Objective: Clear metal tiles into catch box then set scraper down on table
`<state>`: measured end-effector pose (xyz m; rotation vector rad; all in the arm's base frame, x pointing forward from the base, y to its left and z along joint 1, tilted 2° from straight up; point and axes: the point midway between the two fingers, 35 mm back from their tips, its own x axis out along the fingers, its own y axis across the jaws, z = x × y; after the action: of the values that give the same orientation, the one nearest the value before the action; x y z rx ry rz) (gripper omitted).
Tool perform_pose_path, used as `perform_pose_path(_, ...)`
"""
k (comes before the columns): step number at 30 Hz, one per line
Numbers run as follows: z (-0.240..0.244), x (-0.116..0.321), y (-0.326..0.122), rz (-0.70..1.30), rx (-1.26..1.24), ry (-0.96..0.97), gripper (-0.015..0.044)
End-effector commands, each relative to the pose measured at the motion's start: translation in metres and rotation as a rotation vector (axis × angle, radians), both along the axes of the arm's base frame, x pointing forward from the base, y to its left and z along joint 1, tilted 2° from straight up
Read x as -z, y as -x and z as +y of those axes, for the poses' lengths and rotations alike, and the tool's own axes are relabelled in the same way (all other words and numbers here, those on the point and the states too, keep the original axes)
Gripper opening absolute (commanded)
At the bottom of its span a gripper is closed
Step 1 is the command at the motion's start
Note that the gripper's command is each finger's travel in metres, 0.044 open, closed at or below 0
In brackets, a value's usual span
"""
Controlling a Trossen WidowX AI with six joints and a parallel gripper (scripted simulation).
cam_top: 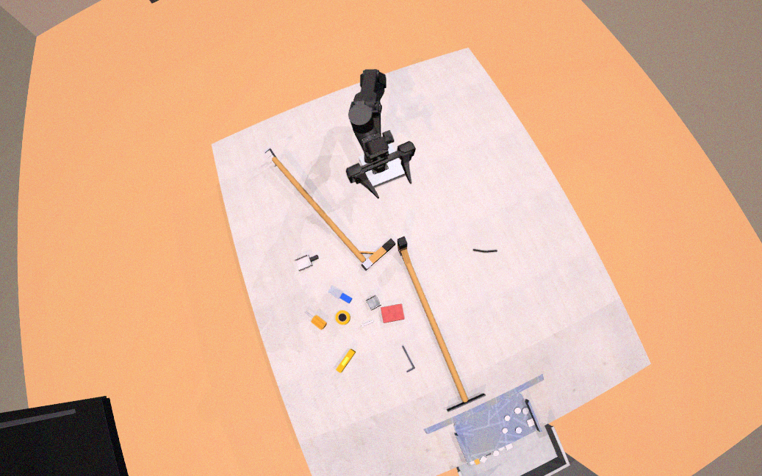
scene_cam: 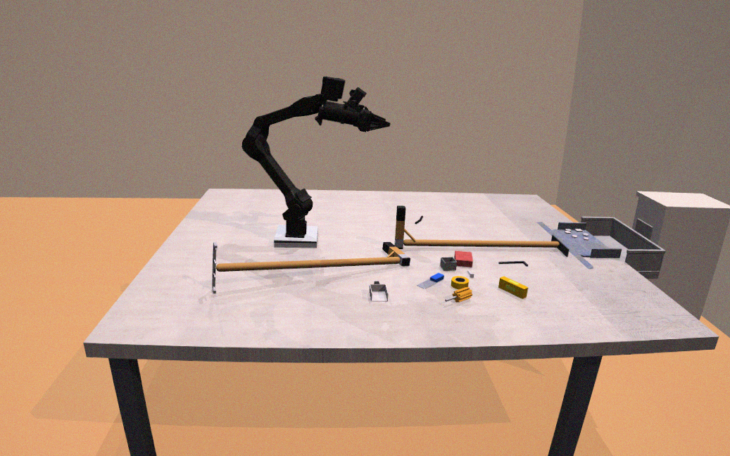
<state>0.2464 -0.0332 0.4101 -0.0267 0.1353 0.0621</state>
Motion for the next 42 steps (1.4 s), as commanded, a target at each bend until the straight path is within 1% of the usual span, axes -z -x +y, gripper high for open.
perform_pose_path(1, 0.001, -0.001, 0.001, -0.002, -0.003, -0.003, 0.044)
perform_pose_path(8, 0.001, 0.0, 0.0, 0.001, -0.003, -0.004, 0.044)
perform_pose_path(10, -0.002, 0.008, -0.005, 0.024, 0.002, -0.01, 0.044)
perform_pose_path(26, -0.016, 0.114, -0.057, 0.329, 0.045, -0.044, 0.044)
perform_pose_path(34, -0.015, 0.17, -0.07, 0.489, 0.06, -0.035, 0.044)
perform_pose_path(42, -0.012, 0.227, -0.072, 0.651, 0.07, -0.008, 0.044)
